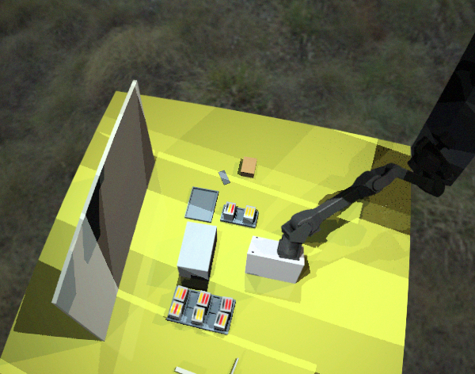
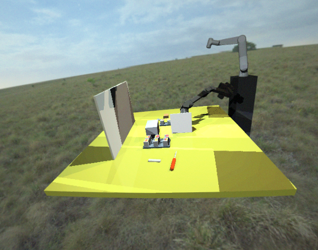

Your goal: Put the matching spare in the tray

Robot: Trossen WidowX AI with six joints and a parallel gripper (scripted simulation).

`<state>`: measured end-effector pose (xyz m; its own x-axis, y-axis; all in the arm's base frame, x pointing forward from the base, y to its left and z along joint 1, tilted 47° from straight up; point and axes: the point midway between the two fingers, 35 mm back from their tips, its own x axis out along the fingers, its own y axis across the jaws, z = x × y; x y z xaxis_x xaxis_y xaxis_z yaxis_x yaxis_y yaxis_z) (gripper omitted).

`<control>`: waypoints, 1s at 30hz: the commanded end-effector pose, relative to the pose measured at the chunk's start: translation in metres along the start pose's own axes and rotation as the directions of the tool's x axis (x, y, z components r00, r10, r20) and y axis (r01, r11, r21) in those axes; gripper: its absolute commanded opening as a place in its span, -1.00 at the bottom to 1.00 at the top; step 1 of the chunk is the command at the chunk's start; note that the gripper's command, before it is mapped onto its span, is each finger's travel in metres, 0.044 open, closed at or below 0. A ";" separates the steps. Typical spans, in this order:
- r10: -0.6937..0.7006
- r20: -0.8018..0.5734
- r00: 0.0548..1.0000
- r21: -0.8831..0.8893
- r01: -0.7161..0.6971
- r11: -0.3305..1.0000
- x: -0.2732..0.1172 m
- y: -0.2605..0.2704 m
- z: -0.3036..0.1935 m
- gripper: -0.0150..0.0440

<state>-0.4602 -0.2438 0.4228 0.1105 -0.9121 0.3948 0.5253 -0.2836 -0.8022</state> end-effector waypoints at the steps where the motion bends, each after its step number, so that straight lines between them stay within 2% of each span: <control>1: 0.000 0.000 1.000 0.000 0.000 1.000 0.000 0.000 0.000 0.95; 7: 0.000 0.001 1.000 0.001 0.000 1.000 0.001 0.000 0.000 1.00; 10: -0.003 0.023 1.000 0.020 0.003 1.000 0.016 0.004 0.005 1.00; 20: -0.033 0.173 0.984 0.190 -0.001 0.982 0.130 0.042 0.050 1.00; 30: -0.055 0.285 0.957 0.404 -0.068 0.912 0.236 0.103 0.122 1.00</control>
<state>-0.3159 -0.4250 0.4776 0.2966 -0.7934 0.5315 0.7745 -0.1258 -0.6200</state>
